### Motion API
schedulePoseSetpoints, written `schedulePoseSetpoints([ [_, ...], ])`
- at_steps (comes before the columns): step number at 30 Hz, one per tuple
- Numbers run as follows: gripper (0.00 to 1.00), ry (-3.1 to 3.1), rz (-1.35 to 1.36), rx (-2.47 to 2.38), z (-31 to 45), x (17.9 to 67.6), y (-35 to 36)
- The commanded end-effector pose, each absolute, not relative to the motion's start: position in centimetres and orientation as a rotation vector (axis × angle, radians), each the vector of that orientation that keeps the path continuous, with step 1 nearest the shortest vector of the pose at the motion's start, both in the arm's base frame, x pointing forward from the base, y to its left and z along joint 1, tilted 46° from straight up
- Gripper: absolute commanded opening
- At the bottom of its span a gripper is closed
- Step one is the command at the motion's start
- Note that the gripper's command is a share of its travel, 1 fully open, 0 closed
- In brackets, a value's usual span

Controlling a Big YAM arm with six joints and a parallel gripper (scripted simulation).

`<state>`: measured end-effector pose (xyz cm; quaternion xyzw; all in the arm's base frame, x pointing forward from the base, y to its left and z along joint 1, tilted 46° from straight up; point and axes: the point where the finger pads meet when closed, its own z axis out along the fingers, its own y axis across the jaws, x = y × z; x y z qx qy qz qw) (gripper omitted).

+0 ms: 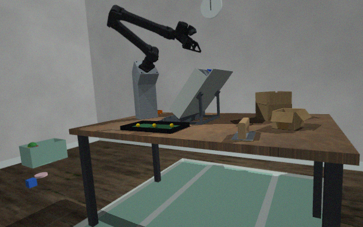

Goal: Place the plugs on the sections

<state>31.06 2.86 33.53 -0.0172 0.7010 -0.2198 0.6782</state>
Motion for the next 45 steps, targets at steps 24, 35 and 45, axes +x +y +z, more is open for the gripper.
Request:
schedulePoseSetpoints([
  [24, 1.00, 1.541, -0.477, -0.032, 36.13, 31.41, 3.34],
  [35, 1.00, 1.541, -0.477, -0.032, 36.13, 31.41, 3.34],
  [45, 0.56, 1.543, -0.479, -0.031, 36.03, 31.42, 3.28],
])
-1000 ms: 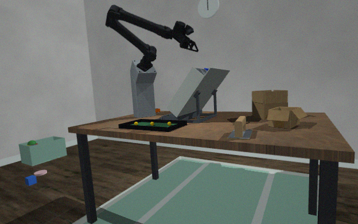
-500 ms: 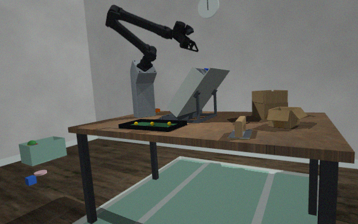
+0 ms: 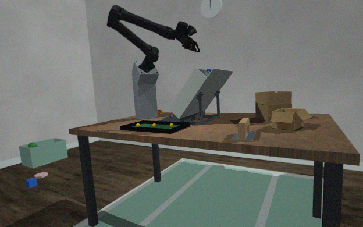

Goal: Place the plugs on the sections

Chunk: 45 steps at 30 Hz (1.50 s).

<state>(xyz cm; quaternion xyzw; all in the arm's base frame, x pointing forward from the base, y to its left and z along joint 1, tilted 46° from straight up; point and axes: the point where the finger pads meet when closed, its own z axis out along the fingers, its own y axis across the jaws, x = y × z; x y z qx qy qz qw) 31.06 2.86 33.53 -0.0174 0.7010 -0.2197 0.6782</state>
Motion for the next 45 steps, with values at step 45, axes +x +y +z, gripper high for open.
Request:
schedulePoseSetpoints([
  [45, 0.56, 1.698, -0.501, 0.004, 29.4, 29.3, -4.1],
])
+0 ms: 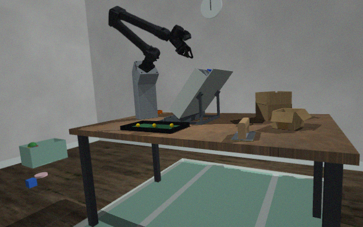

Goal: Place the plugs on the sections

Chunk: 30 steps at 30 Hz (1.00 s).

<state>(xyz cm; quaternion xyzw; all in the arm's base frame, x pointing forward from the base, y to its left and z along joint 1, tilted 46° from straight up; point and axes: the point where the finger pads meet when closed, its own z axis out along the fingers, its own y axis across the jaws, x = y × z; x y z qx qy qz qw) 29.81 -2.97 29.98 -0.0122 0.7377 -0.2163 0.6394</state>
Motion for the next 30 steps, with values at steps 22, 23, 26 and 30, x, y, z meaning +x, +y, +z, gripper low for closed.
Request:
schedulePoseSetpoints([
  [22, 0.56, 1.838, -0.521, 0.020, 24.6, 27.9, -11.3],
  [23, 0.56, 1.842, -0.522, 0.022, 24.4, 27.8, -11.7],
  [26, 0.56, 1.854, -0.527, 0.028, 23.9, 27.5, -13.1],
  [30, 0.56, 1.871, -0.528, 0.033, 23.3, 27.3, -14.0],
])
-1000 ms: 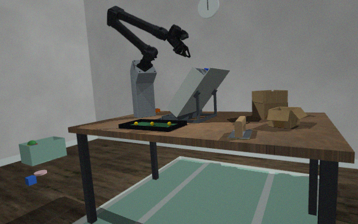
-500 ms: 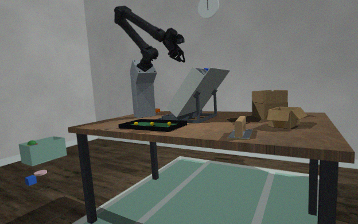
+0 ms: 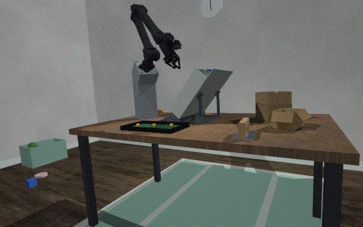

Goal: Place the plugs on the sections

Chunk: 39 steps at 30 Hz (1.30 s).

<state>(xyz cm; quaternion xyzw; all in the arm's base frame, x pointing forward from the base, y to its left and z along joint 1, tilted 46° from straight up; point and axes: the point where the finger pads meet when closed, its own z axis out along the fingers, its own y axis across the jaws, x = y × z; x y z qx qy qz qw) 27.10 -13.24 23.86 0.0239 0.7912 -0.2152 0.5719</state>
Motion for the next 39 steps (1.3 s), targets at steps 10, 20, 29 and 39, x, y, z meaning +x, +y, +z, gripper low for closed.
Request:
schedulePoseSetpoints([
  [10, 0.56, 1.944, -0.559, 0.050, 21.9, 26.2, -20.5],
  [20, 0.56, 2.046, -0.561, 0.078, 18.0, 24.9, -25.7],
  [29, 0.56, 2.146, -0.560, 0.109, 14.2, 23.5, -30.9],
  [39, 0.56, 2.229, -0.564, 0.139, 11.1, 22.2, -35.1],
])
